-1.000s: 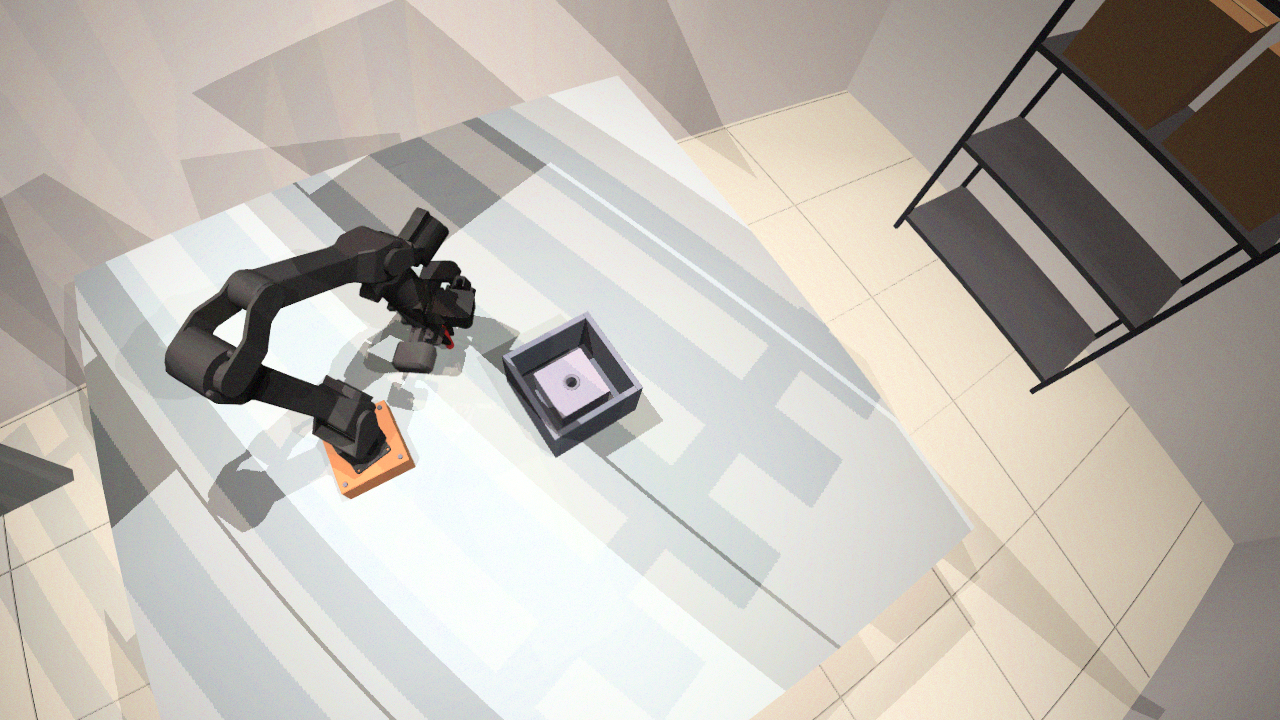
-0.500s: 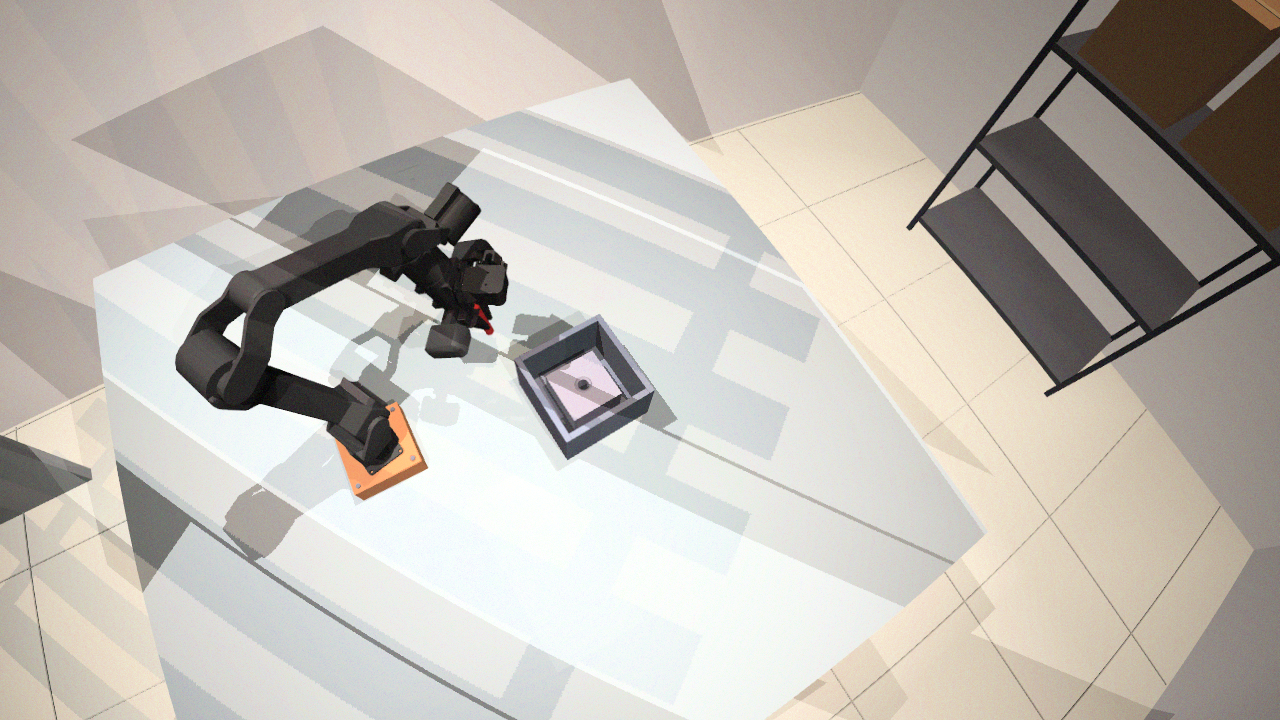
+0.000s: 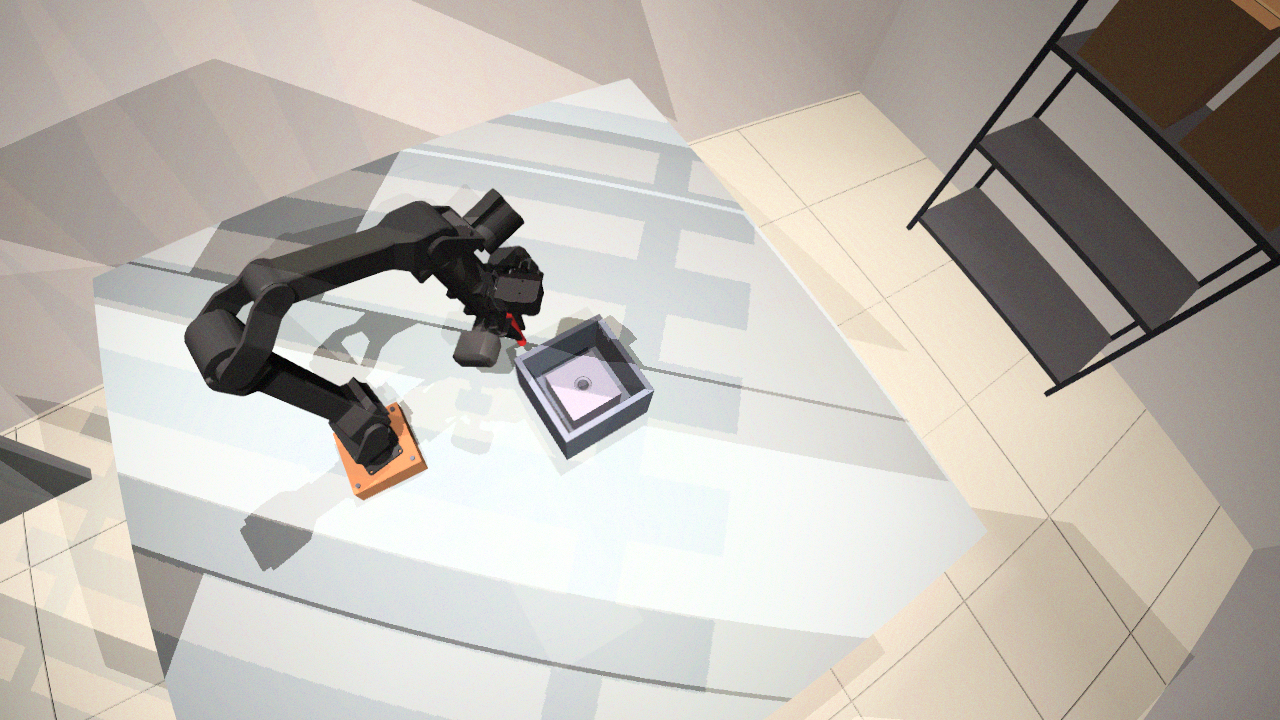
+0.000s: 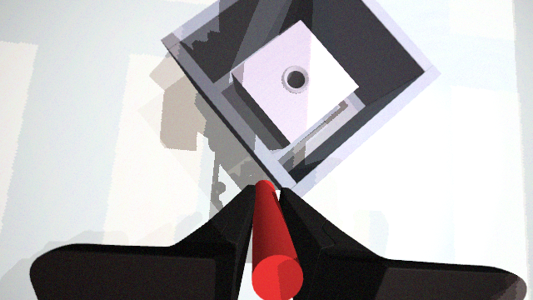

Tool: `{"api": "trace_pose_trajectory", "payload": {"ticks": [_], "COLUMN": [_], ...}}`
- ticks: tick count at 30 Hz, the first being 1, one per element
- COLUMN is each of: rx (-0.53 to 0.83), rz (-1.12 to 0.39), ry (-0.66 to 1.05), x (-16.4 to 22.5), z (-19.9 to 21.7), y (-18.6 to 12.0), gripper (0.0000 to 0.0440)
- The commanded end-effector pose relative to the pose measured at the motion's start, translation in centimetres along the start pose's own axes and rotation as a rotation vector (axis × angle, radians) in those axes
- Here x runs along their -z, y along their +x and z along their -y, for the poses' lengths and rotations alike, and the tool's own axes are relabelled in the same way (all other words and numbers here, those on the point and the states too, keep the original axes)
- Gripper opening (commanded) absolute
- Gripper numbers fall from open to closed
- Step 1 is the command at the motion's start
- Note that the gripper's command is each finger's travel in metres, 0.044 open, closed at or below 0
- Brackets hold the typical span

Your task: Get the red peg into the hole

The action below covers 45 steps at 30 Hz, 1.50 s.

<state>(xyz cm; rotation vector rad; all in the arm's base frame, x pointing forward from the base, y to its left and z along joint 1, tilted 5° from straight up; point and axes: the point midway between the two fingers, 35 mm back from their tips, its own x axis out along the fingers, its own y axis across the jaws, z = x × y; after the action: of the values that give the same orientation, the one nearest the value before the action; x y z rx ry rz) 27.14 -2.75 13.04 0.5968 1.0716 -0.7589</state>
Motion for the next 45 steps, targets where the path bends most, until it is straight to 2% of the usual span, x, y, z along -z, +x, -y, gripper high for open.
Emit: {"api": "trace_pose_trajectory", "payload": {"ticks": [1, 20, 33, 36, 41, 45], "rx": [0.008, 0.039, 0.058, 0.069, 0.091, 0.106], "rz": [0.014, 0.023, -0.033, -0.049, -0.073, -0.080], "ry": [0.018, 0.122, 0.142, 0.131, 0.098, 0.080], "x": [-1.4, -6.9, -7.9, -7.8, -7.8, -8.3], "z": [0.3, 1.9, 2.3, 2.4, 2.7, 2.5], "y": [0.3, 4.1, 7.8, 8.8, 10.0, 10.4], "gripper": [0.0000, 0.0004, 0.0005, 0.0036, 0.0139, 0.0145]}}
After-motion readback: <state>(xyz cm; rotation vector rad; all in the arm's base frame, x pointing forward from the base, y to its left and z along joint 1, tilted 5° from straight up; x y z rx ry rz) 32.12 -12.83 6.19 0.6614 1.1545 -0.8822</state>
